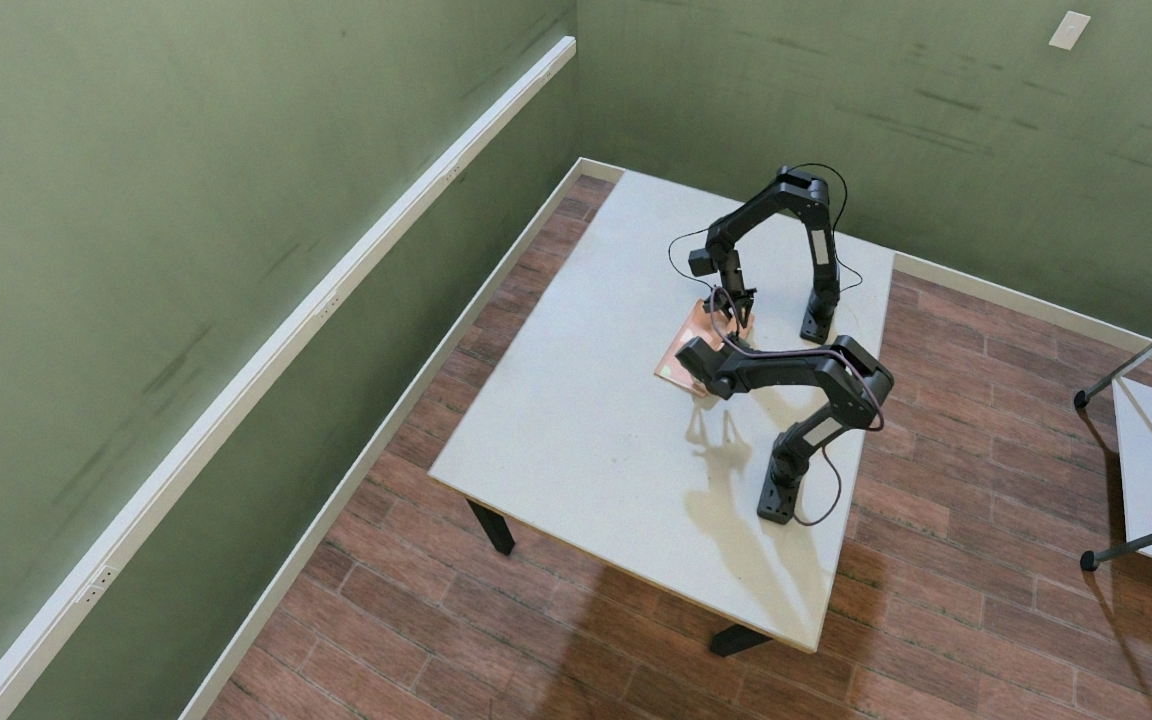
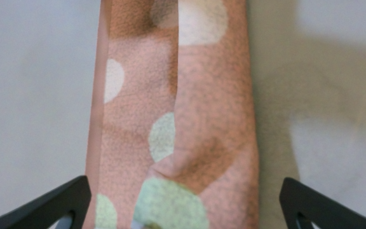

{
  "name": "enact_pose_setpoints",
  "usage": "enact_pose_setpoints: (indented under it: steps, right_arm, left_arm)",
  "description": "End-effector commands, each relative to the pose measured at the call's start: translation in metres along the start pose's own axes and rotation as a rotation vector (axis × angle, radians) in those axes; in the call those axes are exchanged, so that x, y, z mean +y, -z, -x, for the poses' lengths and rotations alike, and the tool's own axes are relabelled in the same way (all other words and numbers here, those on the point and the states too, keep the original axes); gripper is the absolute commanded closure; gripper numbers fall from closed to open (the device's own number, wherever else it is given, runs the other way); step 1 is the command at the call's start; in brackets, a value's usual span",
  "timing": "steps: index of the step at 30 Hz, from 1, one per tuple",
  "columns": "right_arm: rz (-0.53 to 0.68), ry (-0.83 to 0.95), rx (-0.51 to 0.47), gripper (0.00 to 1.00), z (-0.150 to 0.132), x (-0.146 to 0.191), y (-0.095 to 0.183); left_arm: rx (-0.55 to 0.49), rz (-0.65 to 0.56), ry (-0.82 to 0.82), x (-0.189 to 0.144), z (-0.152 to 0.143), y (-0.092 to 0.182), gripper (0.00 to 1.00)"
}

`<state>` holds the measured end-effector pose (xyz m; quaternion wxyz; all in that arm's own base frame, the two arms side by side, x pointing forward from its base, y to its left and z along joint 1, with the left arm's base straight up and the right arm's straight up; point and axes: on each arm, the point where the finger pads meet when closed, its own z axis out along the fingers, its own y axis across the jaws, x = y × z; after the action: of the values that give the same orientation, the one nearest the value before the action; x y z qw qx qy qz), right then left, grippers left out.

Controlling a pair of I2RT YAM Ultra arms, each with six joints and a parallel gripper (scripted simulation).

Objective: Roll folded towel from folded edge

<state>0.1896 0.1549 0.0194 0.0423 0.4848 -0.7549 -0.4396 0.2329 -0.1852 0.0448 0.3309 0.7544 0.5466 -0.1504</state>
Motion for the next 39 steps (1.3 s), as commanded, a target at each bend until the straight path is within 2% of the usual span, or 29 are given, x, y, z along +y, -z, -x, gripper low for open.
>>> enact_pose_setpoints:
  steps: [1,7,15,23,39]
  right_arm:
    - [0.004,0.011,-0.024,0.76,0.005,-0.004,0.001]
    - [0.004,0.011,-0.024,0.76,0.005,-0.004,0.001]
    - [0.004,0.011,-0.024,0.76,0.005,-0.004,0.001]
    - [0.004,0.011,-0.024,0.76,0.005,-0.004,0.001]
    - [0.004,0.011,-0.024,0.76,0.005,-0.004,0.001]
  left_arm:
    - [-0.027,0.0,-0.013,-0.005,-0.005,-0.011,0.02]
    - [-0.029,-0.003,-0.016,-0.015,-0.019,-0.031,0.02]
    - [-0.029,-0.004,-0.017,-0.012,-0.02,-0.037,0.02]
    - [-0.029,-0.004,-0.017,-0.012,-0.02,-0.037,0.36]
    - [-0.029,-0.004,-0.017,-0.012,-0.02,-0.037,0.51]
